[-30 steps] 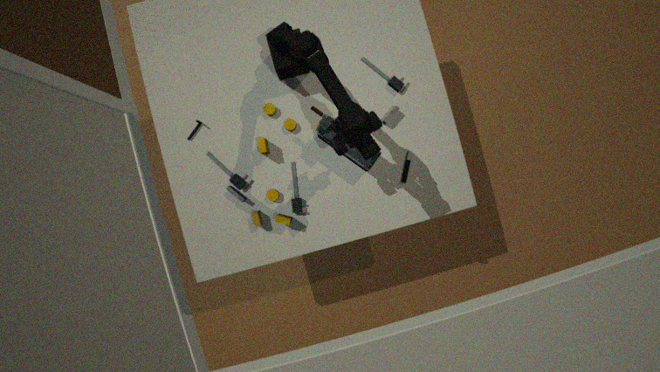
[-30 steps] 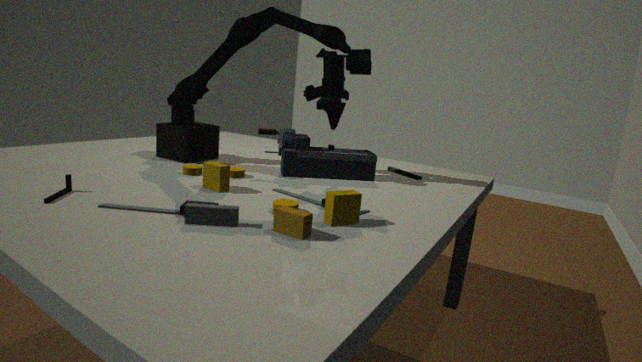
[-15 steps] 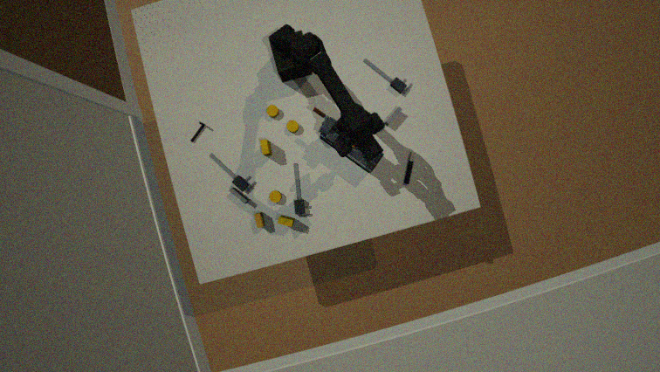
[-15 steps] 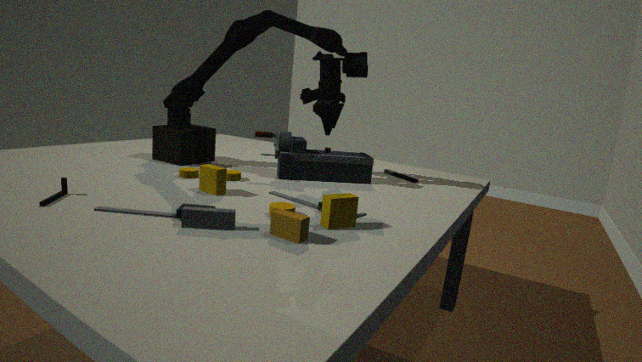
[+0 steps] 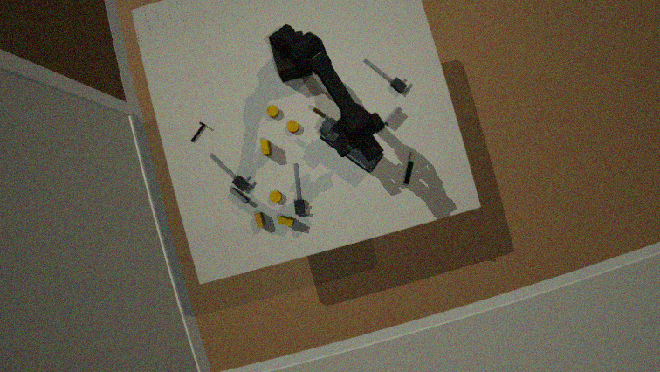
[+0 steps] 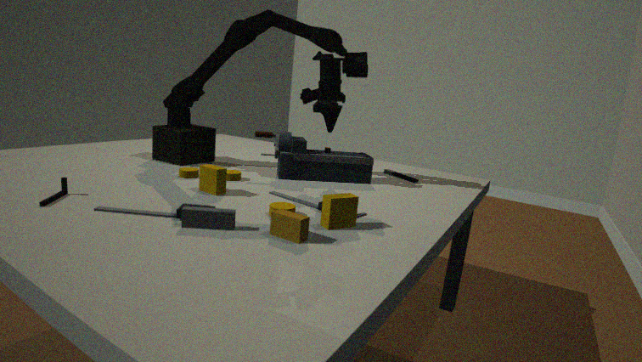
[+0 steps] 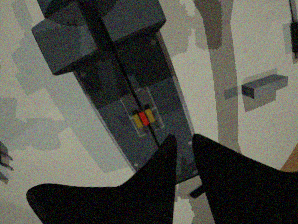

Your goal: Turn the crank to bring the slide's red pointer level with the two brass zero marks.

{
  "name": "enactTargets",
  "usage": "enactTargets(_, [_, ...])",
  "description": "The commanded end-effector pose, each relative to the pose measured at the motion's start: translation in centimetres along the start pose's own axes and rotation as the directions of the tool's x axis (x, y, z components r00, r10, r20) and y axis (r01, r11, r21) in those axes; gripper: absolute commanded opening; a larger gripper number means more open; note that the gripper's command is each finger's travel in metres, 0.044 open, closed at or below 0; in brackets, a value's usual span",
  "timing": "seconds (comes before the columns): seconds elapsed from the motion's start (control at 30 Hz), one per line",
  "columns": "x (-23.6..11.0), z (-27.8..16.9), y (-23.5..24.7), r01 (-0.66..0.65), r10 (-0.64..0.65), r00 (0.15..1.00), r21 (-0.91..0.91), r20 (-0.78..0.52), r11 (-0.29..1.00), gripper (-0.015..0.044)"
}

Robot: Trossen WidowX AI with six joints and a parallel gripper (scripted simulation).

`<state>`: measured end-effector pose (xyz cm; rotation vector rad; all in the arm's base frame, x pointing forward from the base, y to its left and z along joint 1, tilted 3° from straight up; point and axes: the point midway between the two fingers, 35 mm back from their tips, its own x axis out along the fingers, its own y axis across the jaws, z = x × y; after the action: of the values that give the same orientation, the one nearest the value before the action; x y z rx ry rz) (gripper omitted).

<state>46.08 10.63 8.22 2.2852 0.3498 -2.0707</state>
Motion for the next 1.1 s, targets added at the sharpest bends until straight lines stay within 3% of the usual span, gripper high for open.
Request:
enactTargets(0.0, [0.0, 0.0, 0.0, 0.0, 0.0, 1.0, 0.0, 0.0, 1.0, 0.0])
enactTargets(0.57, [0.0, 0.0, 0.01, -0.001, 0.001, 1.0, 0.0, 0.0, 1.0, 0.0])
enactTargets(1.07, [0.0, 0.0, 0.01, -0.001, 0.001, 1.0, 0.0, 0.0, 1.0, 0.0394])
